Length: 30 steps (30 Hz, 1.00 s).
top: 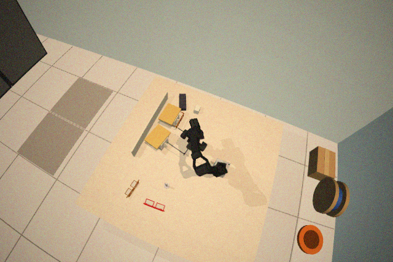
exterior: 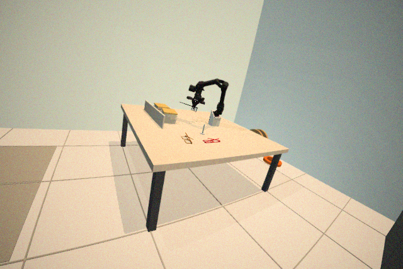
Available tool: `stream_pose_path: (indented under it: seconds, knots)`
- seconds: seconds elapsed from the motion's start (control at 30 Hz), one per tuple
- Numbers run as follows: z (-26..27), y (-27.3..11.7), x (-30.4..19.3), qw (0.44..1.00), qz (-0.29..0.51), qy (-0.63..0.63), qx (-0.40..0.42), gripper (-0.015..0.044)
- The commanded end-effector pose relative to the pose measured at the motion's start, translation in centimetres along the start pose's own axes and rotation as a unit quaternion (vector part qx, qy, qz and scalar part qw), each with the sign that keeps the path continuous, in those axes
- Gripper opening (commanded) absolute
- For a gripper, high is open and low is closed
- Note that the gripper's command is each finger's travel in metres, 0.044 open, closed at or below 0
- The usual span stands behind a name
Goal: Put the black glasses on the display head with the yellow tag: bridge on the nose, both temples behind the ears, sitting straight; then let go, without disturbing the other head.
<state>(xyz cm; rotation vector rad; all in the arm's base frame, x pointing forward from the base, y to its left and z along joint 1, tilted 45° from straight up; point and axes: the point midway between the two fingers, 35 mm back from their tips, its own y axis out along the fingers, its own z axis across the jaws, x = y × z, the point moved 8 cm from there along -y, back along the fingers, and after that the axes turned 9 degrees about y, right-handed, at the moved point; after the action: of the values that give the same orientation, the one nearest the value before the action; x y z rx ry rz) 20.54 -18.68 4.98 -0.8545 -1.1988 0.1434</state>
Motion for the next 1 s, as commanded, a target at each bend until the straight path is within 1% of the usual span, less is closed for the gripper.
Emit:
stream_pose_path:
  seconds: [0.0,0.33,0.97]
  knots:
    - [-0.2,0.9,1.9,1.000,0.018,0.010,0.024,0.0000]
    - [-0.2,3.1,5.7,0.995,0.060,0.030,0.070,0.0000]
    - [0.0,5.1,5.4,0.995,0.055,0.030,0.074,0.0000]
